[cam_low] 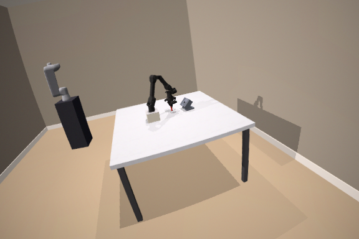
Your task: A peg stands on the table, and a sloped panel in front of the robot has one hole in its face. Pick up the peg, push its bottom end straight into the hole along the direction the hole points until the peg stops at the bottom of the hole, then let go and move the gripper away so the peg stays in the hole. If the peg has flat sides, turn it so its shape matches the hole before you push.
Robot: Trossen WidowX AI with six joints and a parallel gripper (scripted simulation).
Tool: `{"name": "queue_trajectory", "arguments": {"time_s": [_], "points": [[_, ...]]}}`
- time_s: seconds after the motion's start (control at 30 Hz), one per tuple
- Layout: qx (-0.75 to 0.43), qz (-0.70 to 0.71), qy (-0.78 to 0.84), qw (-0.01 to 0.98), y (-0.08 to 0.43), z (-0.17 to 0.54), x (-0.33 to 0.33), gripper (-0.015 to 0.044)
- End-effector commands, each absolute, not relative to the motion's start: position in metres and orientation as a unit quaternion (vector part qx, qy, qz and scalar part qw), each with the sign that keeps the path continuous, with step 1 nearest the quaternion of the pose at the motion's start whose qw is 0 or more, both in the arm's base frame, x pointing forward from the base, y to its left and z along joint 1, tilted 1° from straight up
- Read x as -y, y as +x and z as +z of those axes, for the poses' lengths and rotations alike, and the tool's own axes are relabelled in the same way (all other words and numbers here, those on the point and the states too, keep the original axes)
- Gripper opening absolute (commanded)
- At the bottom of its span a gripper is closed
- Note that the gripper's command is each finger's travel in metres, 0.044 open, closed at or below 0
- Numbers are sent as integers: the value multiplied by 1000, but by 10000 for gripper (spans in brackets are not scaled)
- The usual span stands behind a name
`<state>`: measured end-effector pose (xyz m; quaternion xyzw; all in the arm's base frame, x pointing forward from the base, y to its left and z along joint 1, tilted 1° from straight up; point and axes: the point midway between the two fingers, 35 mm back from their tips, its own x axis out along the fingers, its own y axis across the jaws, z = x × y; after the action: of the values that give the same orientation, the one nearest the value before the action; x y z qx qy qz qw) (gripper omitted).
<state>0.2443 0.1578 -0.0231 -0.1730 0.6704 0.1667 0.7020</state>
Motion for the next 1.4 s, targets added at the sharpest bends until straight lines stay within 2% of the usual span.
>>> {"name": "queue_trajectory", "arguments": {"time_s": [0.0, 0.47, 1.37], "points": [[-669, 168, -172, 703, 246, -15, -159, 0], [-672, 169, -173, 700, 241, 54, -156, 0], [-618, 168, -142, 755, 257, 65, -144, 0]]}}
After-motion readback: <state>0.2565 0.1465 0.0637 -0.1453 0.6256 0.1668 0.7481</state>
